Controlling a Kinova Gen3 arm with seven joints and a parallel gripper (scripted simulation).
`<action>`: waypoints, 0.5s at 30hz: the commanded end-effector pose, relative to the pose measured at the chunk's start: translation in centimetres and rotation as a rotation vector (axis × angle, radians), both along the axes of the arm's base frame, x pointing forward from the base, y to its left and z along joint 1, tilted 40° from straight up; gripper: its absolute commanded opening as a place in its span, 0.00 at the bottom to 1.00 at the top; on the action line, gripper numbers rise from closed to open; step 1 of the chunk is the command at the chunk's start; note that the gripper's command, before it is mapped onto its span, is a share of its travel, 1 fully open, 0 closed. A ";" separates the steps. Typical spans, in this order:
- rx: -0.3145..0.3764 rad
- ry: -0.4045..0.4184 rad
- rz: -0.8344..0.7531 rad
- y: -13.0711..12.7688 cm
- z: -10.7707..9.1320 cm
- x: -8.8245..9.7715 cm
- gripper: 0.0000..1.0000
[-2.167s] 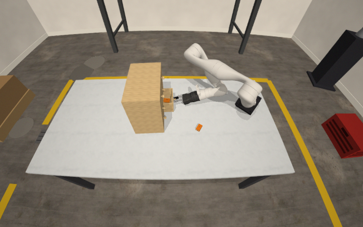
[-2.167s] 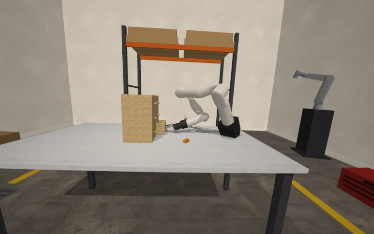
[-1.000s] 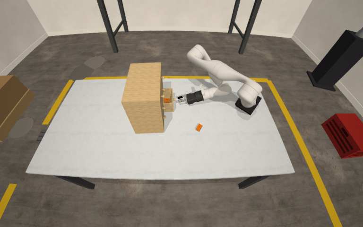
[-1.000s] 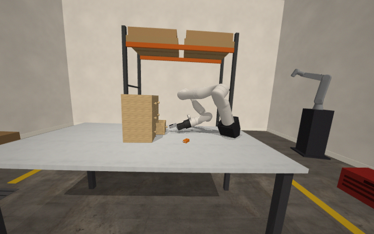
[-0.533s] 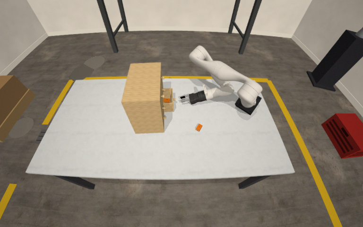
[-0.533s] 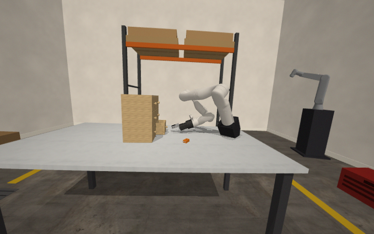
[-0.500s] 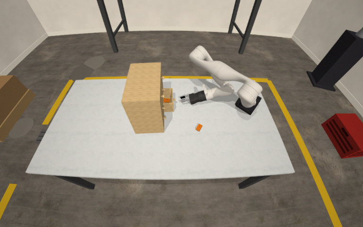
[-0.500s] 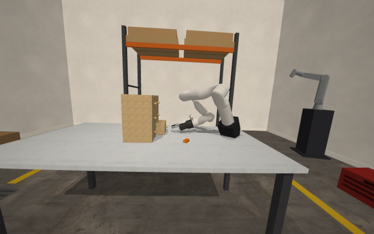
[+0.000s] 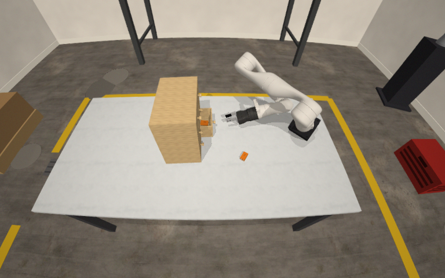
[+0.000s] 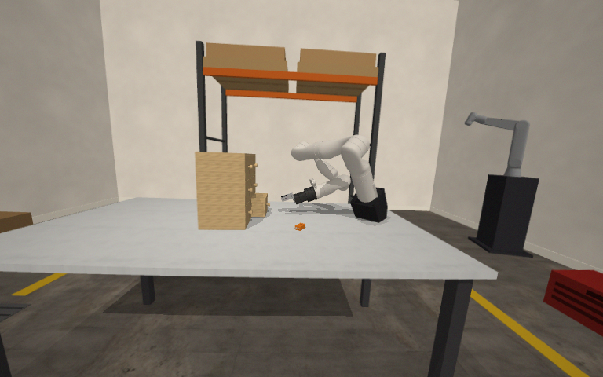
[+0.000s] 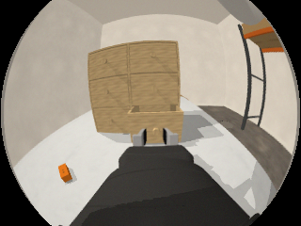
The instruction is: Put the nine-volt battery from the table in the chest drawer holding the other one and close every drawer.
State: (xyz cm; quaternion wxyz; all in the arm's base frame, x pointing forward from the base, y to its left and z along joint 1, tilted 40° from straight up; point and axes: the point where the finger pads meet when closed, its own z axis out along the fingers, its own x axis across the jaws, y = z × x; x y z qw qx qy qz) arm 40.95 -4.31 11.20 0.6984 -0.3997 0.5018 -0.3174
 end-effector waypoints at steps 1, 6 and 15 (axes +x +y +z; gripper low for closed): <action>0.000 0.003 -0.012 -0.9 0.3 -0.7 0.67; 0.000 0.003 -0.012 -1.9 1.1 -2.6 0.67; 0.000 0.003 -0.012 -2.6 1.6 -3.7 0.67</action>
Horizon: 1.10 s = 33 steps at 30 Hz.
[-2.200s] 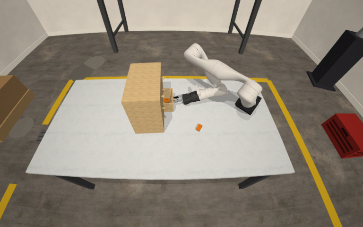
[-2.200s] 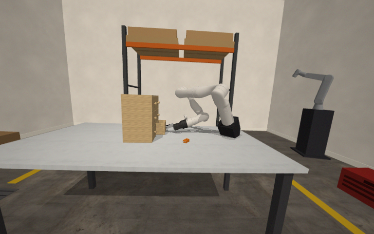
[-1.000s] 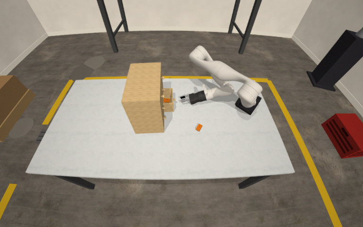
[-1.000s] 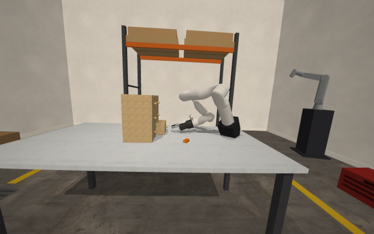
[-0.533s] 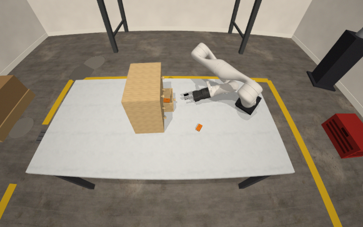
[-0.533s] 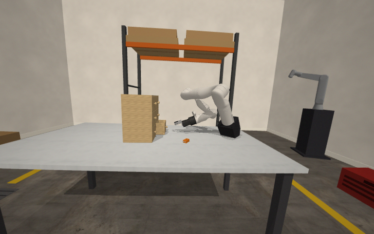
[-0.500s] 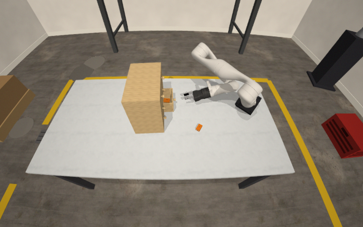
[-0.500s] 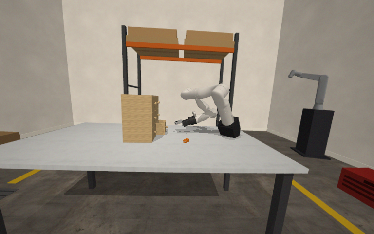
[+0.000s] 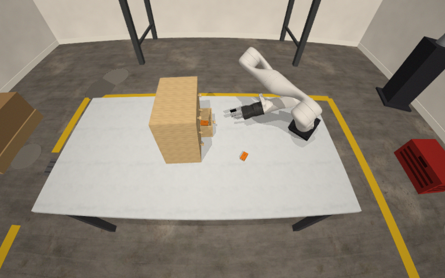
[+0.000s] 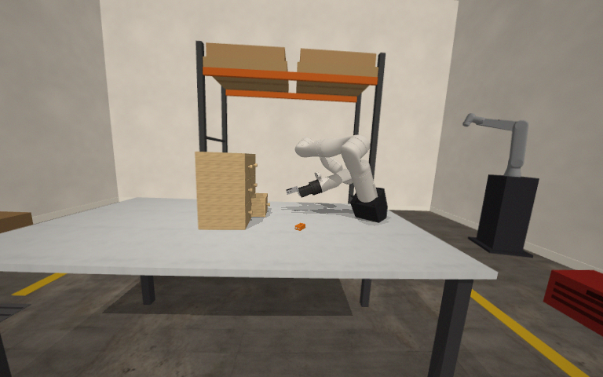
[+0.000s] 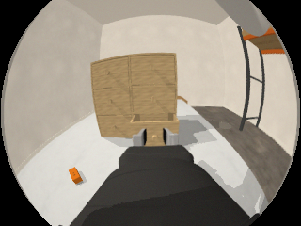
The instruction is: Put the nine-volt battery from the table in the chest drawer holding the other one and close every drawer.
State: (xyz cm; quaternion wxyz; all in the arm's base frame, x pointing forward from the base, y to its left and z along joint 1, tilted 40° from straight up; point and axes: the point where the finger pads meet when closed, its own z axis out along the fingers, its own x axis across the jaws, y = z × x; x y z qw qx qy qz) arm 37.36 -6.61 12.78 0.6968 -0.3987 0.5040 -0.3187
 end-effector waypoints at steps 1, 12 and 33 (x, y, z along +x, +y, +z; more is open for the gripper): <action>0.000 0.000 -0.006 -0.3 0.0 -0.1 0.67; -0.005 0.015 0.001 -0.3 0.1 -0.2 0.67; -0.045 0.144 0.069 -1.0 1.0 -1.4 0.67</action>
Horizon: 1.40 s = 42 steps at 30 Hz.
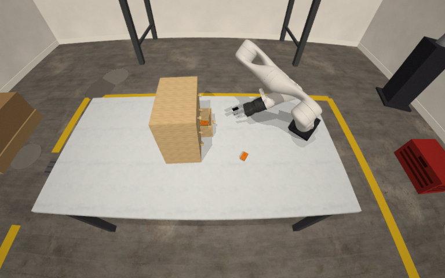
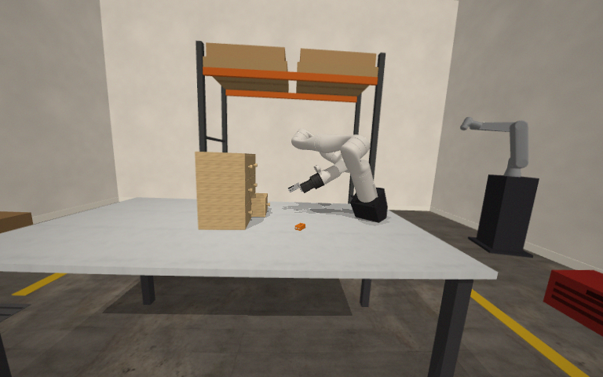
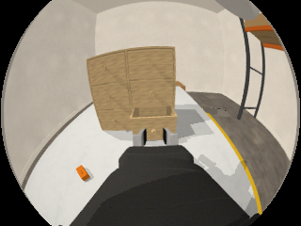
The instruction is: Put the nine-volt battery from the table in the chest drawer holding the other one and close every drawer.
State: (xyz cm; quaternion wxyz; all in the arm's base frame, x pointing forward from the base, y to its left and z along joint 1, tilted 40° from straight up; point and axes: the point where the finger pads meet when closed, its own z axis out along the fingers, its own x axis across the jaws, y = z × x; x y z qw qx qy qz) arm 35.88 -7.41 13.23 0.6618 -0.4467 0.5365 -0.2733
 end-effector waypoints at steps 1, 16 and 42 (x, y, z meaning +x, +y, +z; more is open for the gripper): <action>-0.018 0.001 0.011 -0.2 0.6 0.1 0.67; -0.072 0.152 0.098 -1.1 0.9 -1.5 0.67; -0.200 0.541 0.302 -3.2 2.4 -5.2 0.67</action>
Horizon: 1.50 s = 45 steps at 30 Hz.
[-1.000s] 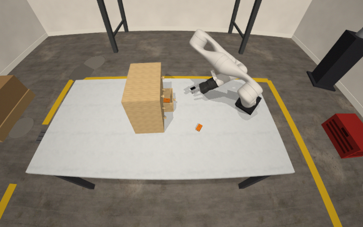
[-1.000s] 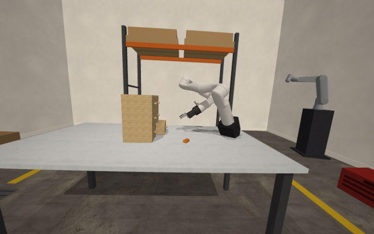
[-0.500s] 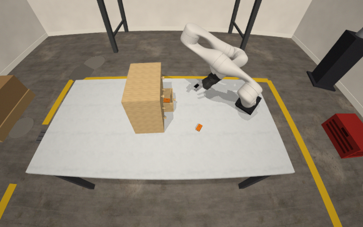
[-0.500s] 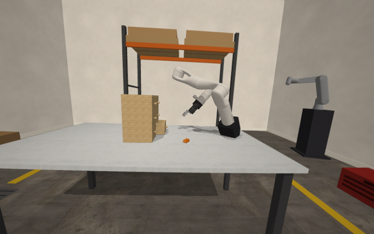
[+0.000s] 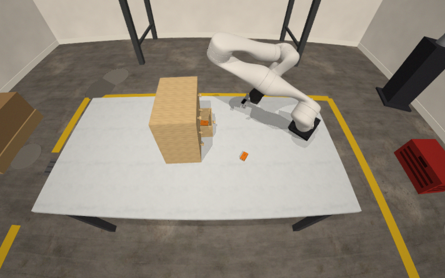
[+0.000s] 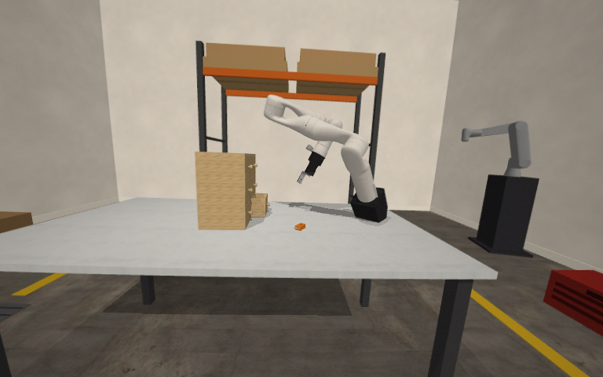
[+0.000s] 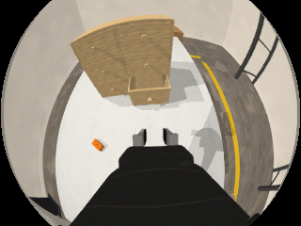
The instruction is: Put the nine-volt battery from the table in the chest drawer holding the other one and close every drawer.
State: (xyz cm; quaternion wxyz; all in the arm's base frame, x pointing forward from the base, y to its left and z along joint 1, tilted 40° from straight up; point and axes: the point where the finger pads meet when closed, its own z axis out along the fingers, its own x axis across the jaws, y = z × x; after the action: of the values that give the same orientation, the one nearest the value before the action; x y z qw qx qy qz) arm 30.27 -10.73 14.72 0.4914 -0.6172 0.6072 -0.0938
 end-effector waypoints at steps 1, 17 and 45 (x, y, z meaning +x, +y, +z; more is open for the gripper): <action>-0.043 0.015 0.056 0.1 1.0 0.3 0.67; -0.103 0.209 0.162 -0.9 1.9 -1.6 0.67; -0.146 0.344 0.234 -1.8 2.5 -2.9 0.67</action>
State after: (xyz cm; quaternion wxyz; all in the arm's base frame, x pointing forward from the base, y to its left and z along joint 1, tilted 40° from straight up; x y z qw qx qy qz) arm 27.36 -12.50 17.16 0.3423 -0.7234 0.5990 0.0271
